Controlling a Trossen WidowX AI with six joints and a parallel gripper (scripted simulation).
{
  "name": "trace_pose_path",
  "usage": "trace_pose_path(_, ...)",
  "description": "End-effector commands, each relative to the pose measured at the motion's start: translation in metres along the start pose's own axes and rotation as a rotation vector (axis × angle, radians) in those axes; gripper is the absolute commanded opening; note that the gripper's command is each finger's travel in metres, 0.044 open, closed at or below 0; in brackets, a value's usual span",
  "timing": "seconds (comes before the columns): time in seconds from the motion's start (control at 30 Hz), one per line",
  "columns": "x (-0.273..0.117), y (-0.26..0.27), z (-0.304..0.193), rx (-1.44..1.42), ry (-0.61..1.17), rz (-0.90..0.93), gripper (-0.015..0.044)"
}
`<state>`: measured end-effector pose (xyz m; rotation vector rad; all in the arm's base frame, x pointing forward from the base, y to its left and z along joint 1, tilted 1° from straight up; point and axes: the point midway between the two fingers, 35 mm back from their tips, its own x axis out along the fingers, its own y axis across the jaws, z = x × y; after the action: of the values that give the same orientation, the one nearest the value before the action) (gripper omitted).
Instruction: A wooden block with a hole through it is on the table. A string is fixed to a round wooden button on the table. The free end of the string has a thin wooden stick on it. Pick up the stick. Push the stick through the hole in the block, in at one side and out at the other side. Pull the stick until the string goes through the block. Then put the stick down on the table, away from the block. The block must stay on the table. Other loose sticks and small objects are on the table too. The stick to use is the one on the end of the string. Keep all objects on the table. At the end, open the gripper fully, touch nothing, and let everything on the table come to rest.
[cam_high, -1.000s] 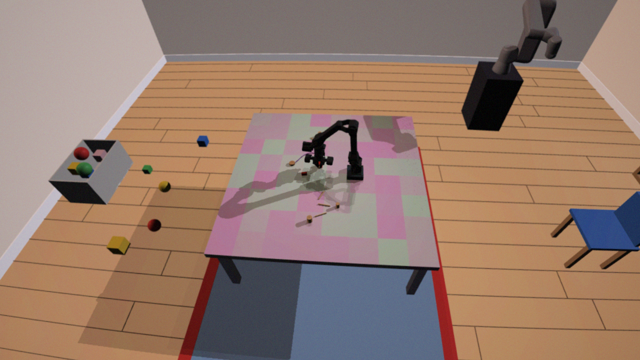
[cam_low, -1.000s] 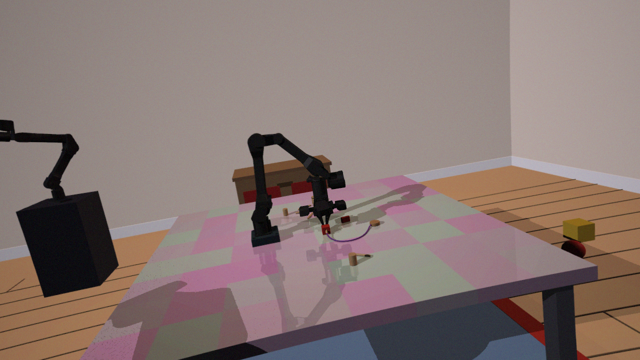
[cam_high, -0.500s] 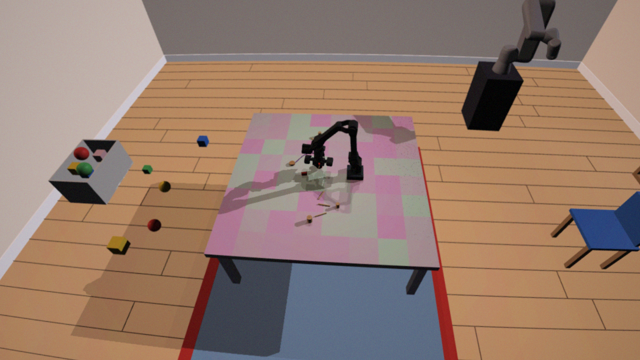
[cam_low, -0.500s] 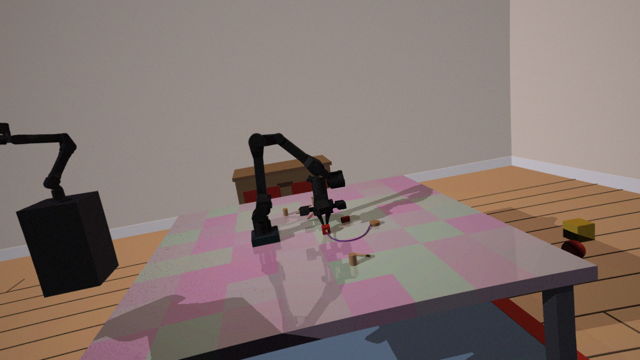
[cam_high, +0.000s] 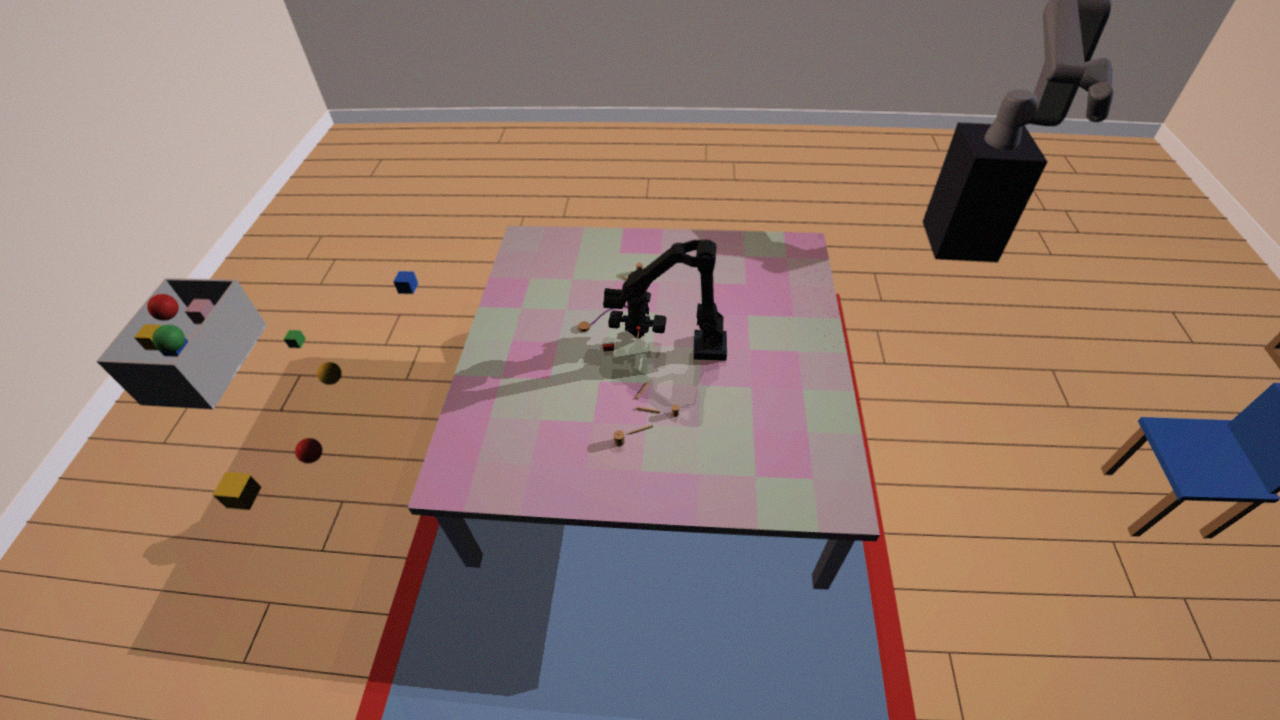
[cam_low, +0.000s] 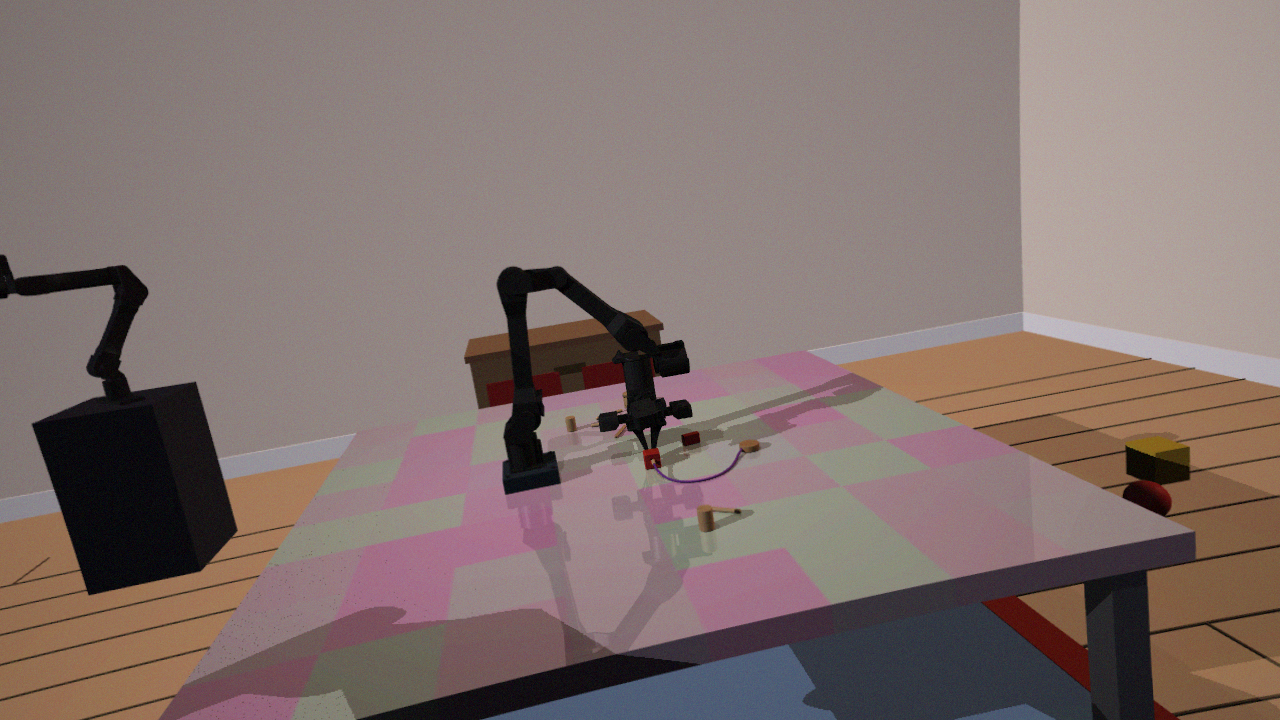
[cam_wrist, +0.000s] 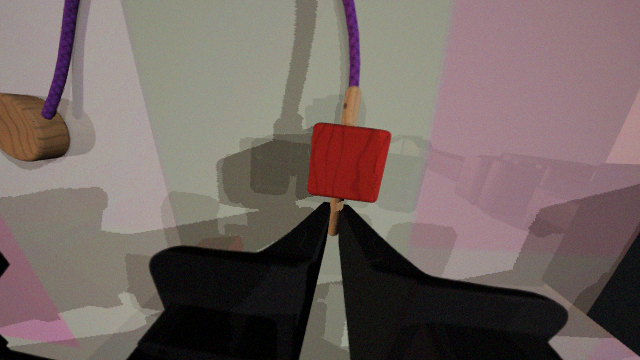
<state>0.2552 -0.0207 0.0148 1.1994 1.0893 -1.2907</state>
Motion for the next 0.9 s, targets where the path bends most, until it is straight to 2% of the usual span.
trace_pose_path(0.0, 0.001, -0.001, 0.0, 0.003, -0.004, 0.0, 0.0)
trace_pose_path(0.87, -0.002, -0.002, -0.035, 0.003, 0.0, 0.003, 0.0)
